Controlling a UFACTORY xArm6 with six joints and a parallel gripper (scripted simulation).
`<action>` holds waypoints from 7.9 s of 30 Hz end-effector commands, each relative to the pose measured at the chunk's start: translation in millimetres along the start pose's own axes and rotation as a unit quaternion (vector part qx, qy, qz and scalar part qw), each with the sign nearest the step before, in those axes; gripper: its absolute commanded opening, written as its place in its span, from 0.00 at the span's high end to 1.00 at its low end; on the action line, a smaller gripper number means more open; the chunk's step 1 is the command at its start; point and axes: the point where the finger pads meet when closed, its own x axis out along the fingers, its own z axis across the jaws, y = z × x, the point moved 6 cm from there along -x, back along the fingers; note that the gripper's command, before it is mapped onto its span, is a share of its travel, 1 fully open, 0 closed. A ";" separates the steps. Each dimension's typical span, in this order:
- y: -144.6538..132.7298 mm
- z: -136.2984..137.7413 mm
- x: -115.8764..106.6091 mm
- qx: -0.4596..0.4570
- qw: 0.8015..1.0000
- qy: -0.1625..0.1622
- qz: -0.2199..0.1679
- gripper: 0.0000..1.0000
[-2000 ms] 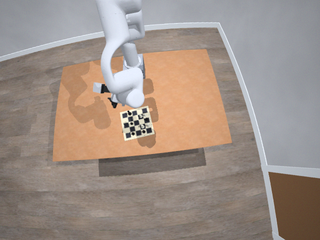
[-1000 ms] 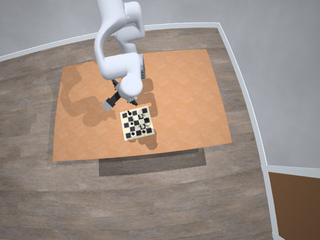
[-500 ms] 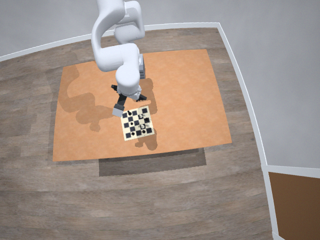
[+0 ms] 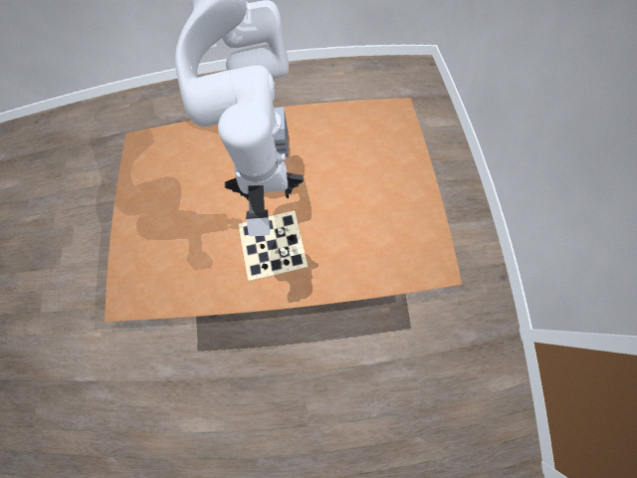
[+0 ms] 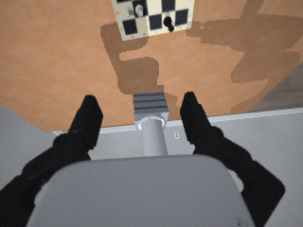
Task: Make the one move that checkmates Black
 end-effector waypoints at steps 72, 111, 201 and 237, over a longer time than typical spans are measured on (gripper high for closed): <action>54.1 273.2 306.6 -0.485 0.581 0.530 0.383 0.00; 37.7 288.3 331.7 -0.489 0.533 0.507 0.469 0.00; 78.3 134.5 238.7 -0.865 0.408 0.241 0.163 0.00; 79.8 5.5 175.1 -0.997 0.051 -0.042 0.031 0.00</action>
